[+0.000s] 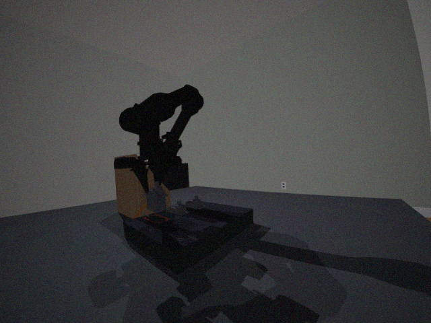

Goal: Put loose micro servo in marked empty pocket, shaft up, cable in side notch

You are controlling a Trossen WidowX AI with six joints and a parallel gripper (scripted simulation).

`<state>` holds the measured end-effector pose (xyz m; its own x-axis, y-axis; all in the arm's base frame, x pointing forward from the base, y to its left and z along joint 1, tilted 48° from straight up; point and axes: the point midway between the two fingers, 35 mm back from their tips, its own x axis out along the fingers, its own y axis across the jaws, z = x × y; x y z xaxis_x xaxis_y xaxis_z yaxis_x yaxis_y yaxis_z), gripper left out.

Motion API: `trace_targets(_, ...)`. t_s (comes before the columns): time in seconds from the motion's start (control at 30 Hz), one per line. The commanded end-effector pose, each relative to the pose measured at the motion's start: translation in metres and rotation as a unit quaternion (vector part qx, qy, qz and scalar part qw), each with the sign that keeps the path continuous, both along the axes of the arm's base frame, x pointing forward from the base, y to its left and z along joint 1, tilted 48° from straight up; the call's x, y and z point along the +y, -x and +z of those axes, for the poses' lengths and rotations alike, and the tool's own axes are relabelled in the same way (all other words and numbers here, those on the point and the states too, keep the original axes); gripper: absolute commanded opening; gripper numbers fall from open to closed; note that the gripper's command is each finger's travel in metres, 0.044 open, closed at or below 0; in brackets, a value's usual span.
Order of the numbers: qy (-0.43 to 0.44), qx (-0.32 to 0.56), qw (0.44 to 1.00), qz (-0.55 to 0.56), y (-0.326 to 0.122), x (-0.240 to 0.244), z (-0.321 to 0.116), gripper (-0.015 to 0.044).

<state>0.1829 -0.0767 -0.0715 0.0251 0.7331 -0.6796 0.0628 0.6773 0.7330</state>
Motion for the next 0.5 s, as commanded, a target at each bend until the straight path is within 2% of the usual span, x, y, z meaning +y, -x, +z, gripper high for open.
trace_targets(0.0, 0.004, -0.005, 1.0, 0.003, 0.005, 0.0, 0.0, 0.0)
trace_targets(0.47, 0.004, -0.006, 1.0, 0.003, 0.004, 0.014, -0.013, 0.0)
